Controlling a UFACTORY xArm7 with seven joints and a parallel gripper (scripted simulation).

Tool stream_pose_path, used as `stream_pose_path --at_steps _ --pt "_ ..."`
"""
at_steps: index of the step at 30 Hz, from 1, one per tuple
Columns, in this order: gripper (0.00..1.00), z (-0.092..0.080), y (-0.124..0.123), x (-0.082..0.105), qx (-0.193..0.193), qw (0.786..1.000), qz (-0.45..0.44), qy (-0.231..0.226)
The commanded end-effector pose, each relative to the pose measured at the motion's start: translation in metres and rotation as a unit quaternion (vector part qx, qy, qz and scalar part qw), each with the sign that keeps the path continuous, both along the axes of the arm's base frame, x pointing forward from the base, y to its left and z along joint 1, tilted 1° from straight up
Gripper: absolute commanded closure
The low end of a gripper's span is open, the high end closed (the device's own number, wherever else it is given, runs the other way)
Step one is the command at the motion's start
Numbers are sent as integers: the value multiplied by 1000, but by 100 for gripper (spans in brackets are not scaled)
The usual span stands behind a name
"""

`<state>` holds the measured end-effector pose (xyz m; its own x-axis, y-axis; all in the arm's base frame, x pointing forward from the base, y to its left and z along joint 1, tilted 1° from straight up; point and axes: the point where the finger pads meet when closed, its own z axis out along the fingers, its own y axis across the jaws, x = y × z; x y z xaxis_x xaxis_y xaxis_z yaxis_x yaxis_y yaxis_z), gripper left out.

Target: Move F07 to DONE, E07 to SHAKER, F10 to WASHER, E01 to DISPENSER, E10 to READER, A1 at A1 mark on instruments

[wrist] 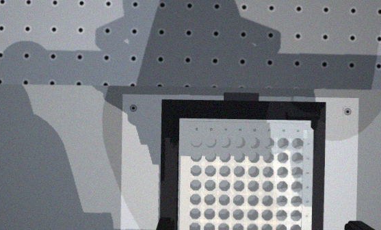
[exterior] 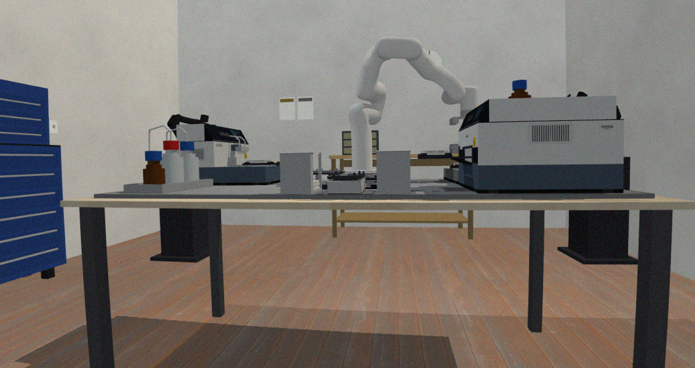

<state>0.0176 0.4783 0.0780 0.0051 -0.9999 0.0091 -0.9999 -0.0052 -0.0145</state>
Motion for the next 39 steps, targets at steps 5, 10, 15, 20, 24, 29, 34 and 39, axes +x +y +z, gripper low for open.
stream_pose_path --at_steps 5,10,15,20,24,29,34,39 --pt "0 -7 2 0 3 1000 0 0" --pt "0 -9 2 0 3 1000 0 0" --pt "0 -9 2 0 3 1000 0 0" --pt "0 -9 2 0 3 1000 0 0" --pt "0 -9 2 0 3 1000 0 0" --pt "0 -14 2 0 3 1000 0 0" --pt "0 -21 2 0 3 1000 0 0" --pt "0 -27 2 0 3 1000 0 0"
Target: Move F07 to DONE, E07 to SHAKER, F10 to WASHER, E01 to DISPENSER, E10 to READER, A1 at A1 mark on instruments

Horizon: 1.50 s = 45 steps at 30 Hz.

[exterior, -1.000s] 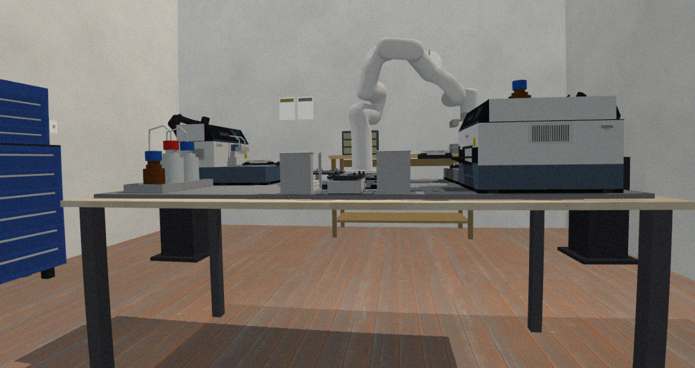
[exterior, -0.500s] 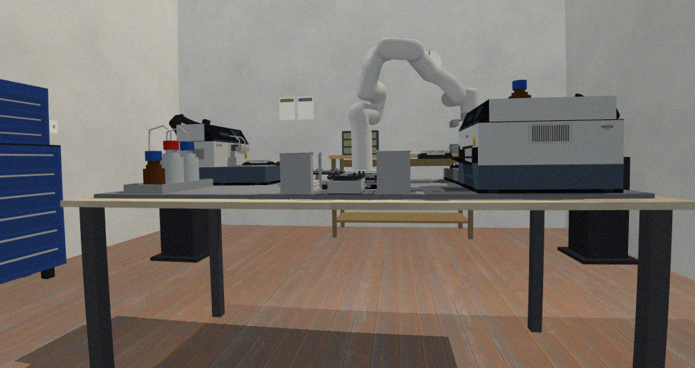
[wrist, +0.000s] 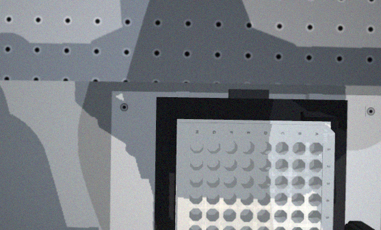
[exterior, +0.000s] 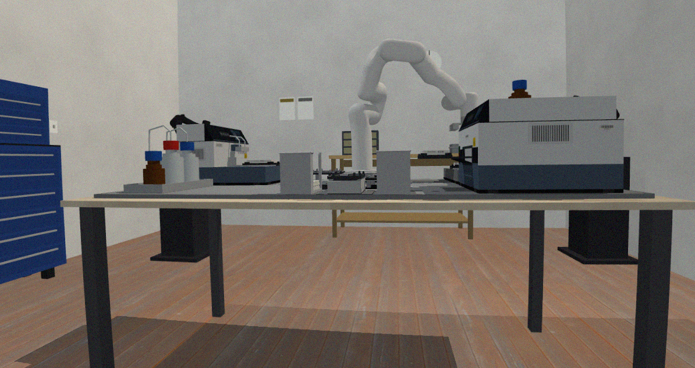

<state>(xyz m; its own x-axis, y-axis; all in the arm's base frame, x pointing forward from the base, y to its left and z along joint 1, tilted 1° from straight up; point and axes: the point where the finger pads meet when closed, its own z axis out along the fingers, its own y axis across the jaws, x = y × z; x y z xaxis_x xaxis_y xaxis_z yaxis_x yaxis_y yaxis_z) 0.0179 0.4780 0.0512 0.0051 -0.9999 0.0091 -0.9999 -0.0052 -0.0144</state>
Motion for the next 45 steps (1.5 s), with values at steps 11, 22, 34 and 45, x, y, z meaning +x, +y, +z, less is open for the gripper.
stream_pose_path --at_steps 11,22,34,45 --pt "0 0 2 0 3 1000 0 0" --pt "0 -2 2 0 3 1000 0 0" --pt "0 -6 2 0 3 1000 0 0" --pt "0 -9 2 0 3 1000 0 0"
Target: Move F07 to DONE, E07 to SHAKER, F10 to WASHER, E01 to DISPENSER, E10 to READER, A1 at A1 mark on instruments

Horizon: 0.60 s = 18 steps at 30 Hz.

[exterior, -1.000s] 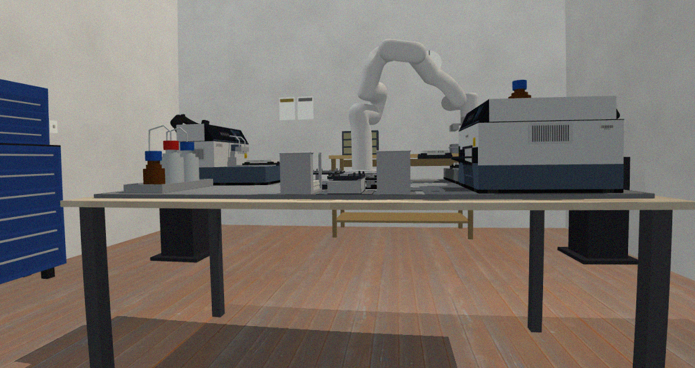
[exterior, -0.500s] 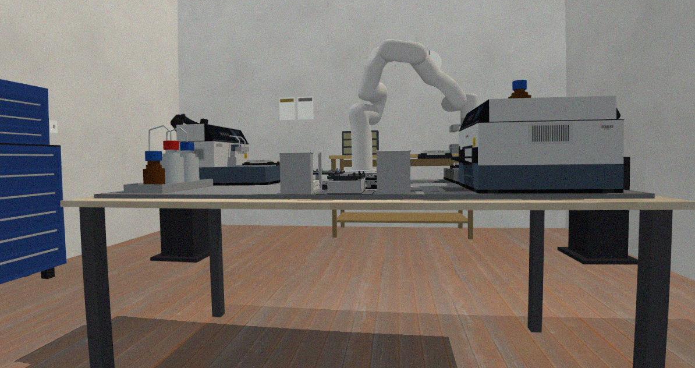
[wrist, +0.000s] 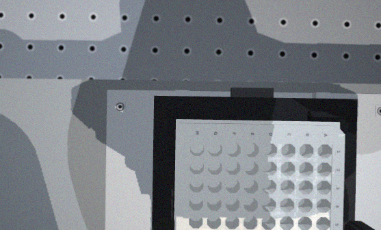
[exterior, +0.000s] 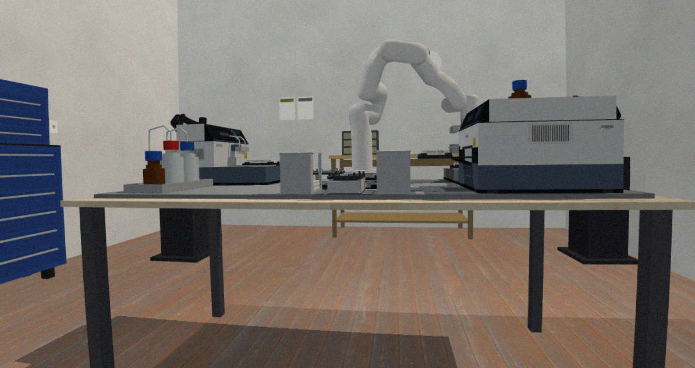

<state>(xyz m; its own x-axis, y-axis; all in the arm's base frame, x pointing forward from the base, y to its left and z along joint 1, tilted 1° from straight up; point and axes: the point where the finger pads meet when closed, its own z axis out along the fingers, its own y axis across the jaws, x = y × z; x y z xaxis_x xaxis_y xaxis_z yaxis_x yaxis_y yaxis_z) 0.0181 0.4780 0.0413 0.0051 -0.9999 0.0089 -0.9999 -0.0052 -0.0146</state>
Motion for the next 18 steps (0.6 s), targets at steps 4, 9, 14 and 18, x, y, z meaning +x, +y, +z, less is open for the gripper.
stream_pose_path --at_steps 4,9,14,18 --pt "0 0 2 0 3 1000 0 0" --pt "0 -1 2 0 3 1000 0 0" --pt "0 -2 2 0 3 1000 0 0" --pt "0 -2 2 0 3 1000 0 0"
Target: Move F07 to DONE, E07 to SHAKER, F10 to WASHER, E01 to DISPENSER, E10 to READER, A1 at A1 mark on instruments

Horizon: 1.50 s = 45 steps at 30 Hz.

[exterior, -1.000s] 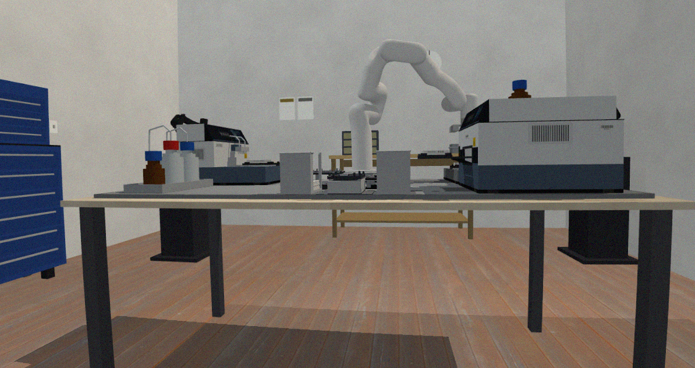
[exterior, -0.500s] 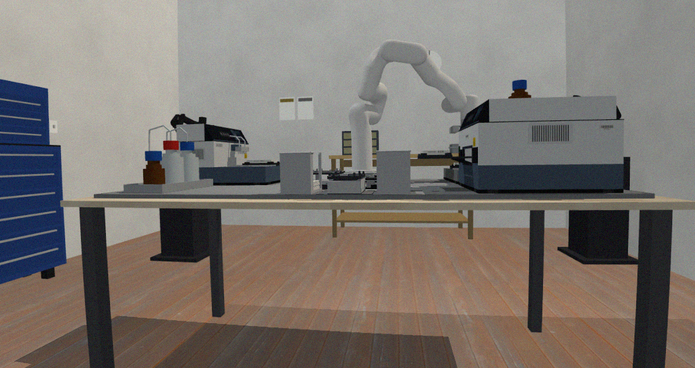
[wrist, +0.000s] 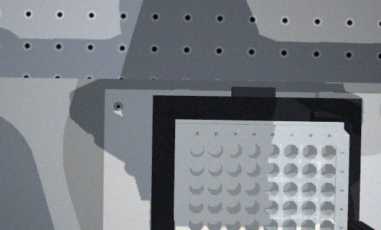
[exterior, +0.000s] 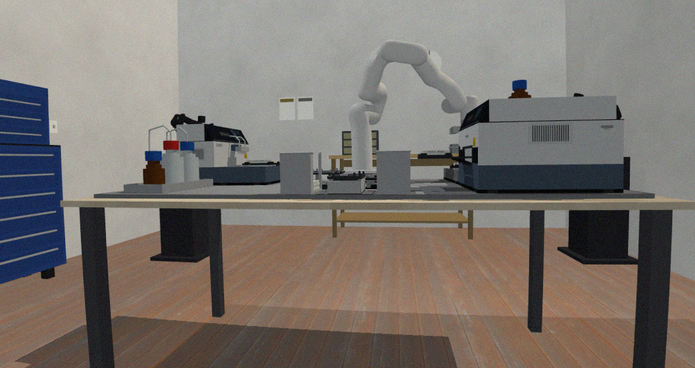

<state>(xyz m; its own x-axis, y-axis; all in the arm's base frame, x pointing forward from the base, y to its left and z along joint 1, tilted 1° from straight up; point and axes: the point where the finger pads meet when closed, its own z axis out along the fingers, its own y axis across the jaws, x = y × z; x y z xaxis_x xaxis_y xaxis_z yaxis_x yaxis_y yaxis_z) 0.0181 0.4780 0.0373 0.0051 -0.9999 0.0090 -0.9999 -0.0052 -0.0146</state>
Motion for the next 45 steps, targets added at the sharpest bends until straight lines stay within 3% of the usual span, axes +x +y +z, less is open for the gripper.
stream_pose_path --at_steps 1,8,9,45 --pt "0 2 2 0 3 1000 0 0" --pt "0 2 2 0 3 1000 0 0" --pt "100 2 2 0 3 1000 0 0" --pt "100 2 2 0 3 1000 0 0"
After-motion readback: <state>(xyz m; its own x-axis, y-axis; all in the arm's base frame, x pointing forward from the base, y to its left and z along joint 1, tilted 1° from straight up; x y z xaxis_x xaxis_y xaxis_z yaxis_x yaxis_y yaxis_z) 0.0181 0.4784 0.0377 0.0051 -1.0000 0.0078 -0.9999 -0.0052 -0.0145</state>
